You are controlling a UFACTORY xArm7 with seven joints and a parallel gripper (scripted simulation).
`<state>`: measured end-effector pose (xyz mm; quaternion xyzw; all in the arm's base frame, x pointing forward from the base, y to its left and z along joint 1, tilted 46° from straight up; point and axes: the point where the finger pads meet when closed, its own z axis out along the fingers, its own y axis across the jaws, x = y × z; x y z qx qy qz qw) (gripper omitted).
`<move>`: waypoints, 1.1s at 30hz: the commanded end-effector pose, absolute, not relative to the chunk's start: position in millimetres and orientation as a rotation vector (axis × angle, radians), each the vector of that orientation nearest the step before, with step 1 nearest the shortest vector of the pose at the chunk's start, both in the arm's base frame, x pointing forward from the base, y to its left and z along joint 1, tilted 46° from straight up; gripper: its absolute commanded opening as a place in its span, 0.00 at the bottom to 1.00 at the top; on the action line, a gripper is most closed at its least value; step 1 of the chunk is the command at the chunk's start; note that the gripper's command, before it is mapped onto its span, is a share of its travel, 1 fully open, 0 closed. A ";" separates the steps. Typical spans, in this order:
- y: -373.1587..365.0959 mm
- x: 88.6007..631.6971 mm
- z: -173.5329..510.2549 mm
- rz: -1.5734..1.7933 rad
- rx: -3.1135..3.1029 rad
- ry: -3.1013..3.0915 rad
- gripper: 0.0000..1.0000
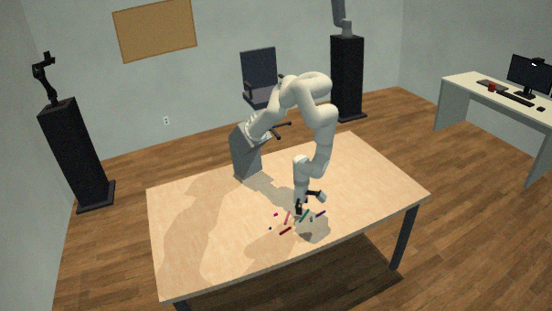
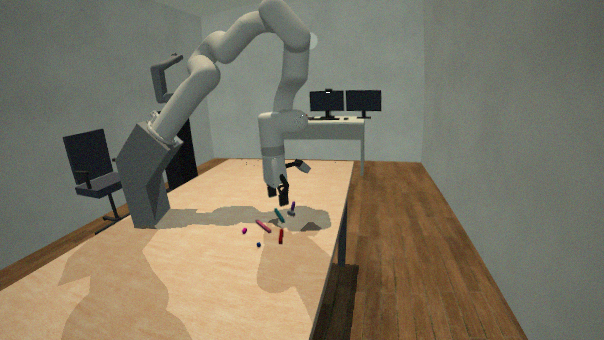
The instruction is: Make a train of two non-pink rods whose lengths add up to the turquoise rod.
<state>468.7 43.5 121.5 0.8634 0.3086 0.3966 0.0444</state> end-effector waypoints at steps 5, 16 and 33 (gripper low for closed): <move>43.7 466.8 120.0 1.249 2.886 0.573 1.00; 44.2 464.0 117.5 1.272 3.092 0.020 1.00; 44.9 459.9 113.8 1.212 3.208 -0.931 1.00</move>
